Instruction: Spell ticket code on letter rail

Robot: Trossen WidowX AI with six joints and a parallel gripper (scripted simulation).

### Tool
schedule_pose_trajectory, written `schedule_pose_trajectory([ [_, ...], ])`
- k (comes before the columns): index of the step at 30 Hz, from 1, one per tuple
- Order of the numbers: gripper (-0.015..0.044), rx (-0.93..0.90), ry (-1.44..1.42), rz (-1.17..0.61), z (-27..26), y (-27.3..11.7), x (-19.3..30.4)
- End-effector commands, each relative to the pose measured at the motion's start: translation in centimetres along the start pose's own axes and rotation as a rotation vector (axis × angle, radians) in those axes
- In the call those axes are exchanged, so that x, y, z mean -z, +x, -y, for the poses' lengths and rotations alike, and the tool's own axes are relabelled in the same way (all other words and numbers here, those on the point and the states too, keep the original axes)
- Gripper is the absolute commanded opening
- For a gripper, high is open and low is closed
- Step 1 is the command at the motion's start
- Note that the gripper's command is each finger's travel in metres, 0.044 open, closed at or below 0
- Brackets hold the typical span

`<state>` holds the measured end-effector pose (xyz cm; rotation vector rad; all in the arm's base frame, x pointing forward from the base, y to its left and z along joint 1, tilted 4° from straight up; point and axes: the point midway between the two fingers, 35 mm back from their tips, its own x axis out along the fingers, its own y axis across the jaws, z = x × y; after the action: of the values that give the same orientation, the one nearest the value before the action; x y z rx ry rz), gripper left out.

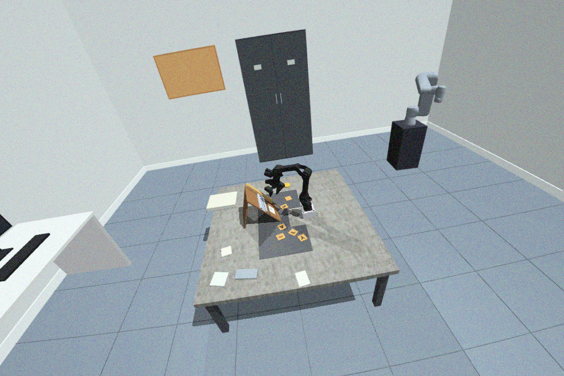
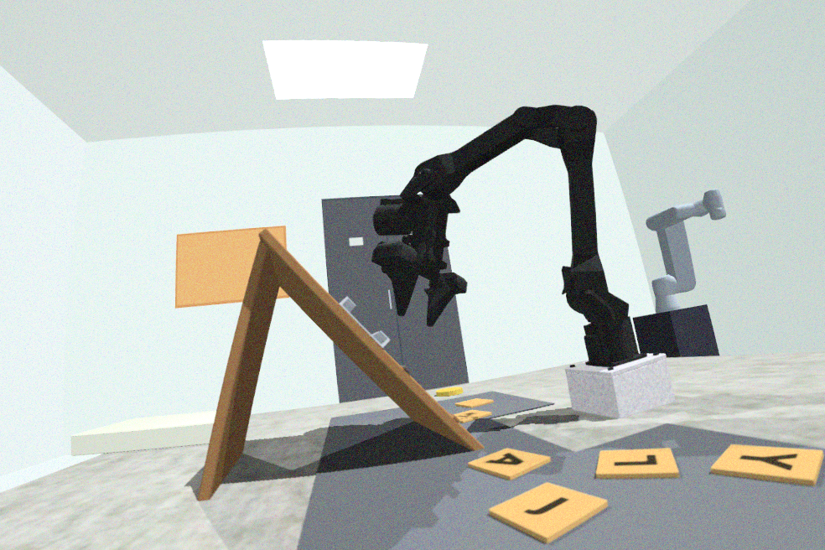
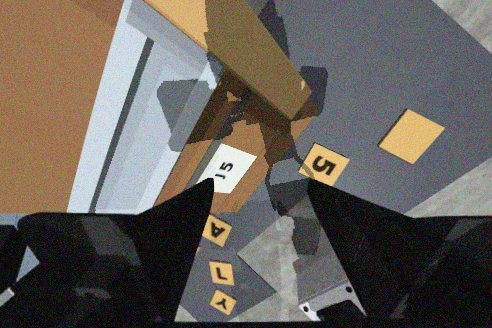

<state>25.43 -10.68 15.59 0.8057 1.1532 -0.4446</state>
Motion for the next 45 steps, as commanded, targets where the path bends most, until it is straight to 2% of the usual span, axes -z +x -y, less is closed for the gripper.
schedule_pose_trajectory([
  [1,0.0340,0.172,0.915,-0.012,4.9,5.3,1.2],
  [17,0.0340,0.321,1.928,0.151,10.0,8.9,3.3],
  [36,0.0340,0.321,1.935,0.153,9.8,9.1,2.8],
  [45,0.0340,0.321,1.935,0.153,10.7,12.3,3.4],
])
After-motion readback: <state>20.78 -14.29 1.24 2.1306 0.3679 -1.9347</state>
